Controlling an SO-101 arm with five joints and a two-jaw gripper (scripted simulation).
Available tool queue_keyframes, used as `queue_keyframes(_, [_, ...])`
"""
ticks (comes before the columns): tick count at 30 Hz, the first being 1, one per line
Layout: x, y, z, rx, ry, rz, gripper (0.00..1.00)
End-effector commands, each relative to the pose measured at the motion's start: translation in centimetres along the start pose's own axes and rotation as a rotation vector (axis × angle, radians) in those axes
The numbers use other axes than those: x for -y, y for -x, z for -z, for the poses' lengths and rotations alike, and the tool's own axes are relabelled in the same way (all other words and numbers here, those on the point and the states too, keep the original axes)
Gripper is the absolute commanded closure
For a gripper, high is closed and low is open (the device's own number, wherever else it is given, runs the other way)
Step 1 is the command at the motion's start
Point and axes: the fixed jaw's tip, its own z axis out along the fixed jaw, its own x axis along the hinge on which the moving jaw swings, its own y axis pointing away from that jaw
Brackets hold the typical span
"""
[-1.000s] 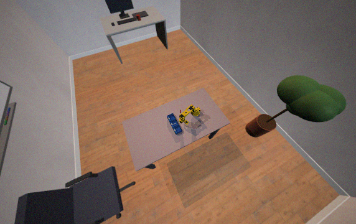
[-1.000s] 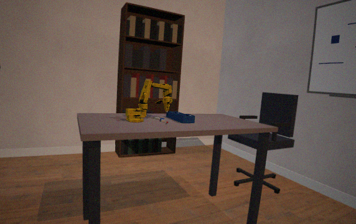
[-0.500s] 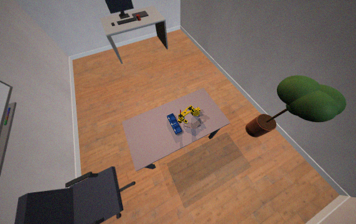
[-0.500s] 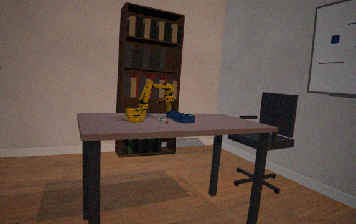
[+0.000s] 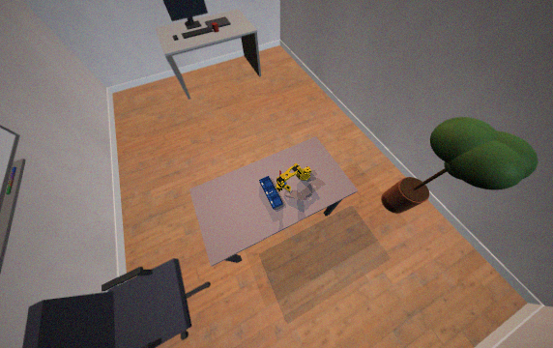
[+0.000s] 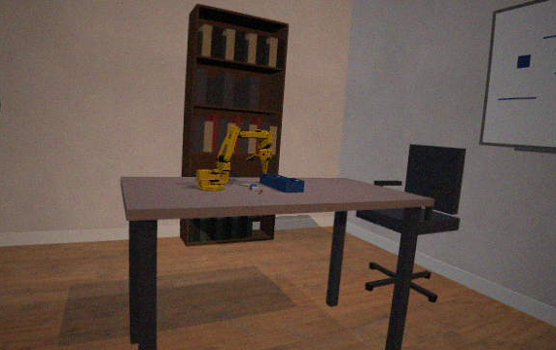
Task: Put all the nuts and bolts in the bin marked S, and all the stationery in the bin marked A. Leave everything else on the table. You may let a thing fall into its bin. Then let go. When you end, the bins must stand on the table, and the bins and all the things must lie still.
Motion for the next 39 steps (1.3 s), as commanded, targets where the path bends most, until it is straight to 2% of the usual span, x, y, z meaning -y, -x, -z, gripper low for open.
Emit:
queue_keyframes(1, [0.3,-0.9,1.0,-0.031,-0.038,0.058,1.00])
queue_keyframes(15, [0.6,-2.2,1.5,-0.064,-0.061,0.213,1.00])
queue_keyframes(27, [0.6,-2.4,1.6,-0.069,-0.063,0.235,1.00])
queue_keyframes(39, [0.9,-3.6,1.5,-0.107,-0.080,0.378,1.00])
